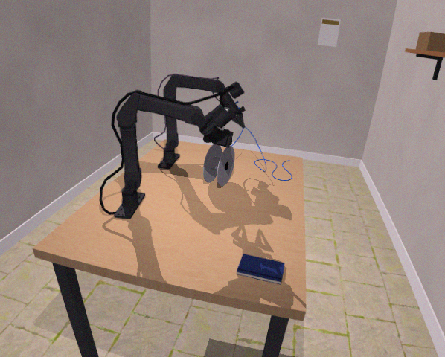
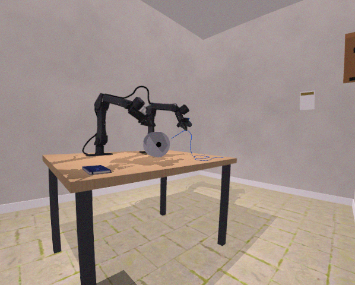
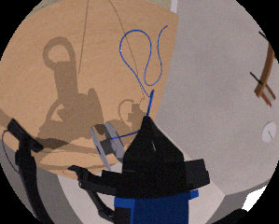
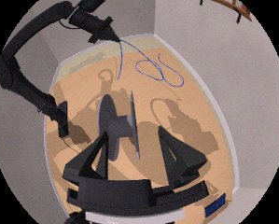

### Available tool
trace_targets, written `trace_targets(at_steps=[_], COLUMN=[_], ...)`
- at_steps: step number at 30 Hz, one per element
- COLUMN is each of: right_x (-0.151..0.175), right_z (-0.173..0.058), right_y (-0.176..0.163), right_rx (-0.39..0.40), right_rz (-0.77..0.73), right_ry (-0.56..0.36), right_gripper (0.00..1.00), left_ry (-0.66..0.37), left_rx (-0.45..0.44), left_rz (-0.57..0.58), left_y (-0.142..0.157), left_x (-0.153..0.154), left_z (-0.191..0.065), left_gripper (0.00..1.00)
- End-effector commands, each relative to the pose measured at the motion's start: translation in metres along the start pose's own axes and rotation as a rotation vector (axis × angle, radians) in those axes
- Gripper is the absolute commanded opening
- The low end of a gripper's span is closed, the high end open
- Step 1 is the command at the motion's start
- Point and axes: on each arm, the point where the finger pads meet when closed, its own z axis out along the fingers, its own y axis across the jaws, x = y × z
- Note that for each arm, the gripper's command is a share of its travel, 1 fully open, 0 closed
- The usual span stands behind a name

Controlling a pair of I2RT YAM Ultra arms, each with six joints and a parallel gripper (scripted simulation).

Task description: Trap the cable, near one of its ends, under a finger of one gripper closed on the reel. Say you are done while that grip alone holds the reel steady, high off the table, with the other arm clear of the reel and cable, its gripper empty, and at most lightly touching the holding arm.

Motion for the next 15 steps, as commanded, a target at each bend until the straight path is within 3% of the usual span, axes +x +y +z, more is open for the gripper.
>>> trace_targets(at_steps=[1, 8, 11, 15], right_x=[0.007, 0.019, 0.011, 0.031], right_z=[0.012, 0.021, 0.013, 0.024], right_y=[0.004, 0.004, -0.001, -0.002], right_rx=[-0.028, -0.024, -0.001, -0.016], right_rz=[-0.002, -0.005, -0.021, 0.007], right_ry=[-0.006, -0.012, -0.030, -0.007], right_gripper=[0.75, 0.75, 0.75, 0.75], left_ry=[-0.041, -0.040, -0.041, -0.038], left_rx=[0.058, 0.053, 0.053, 0.047], left_rz=[0.027, 0.025, 0.025, 0.023], left_y=[-0.019, -0.018, -0.018, -0.017], left_x=[-0.004, -0.005, -0.005, -0.006], left_z=[-0.019, -0.018, -0.018, -0.016], left_gripper=[0.00, 0.00, 0.00, 0.00])
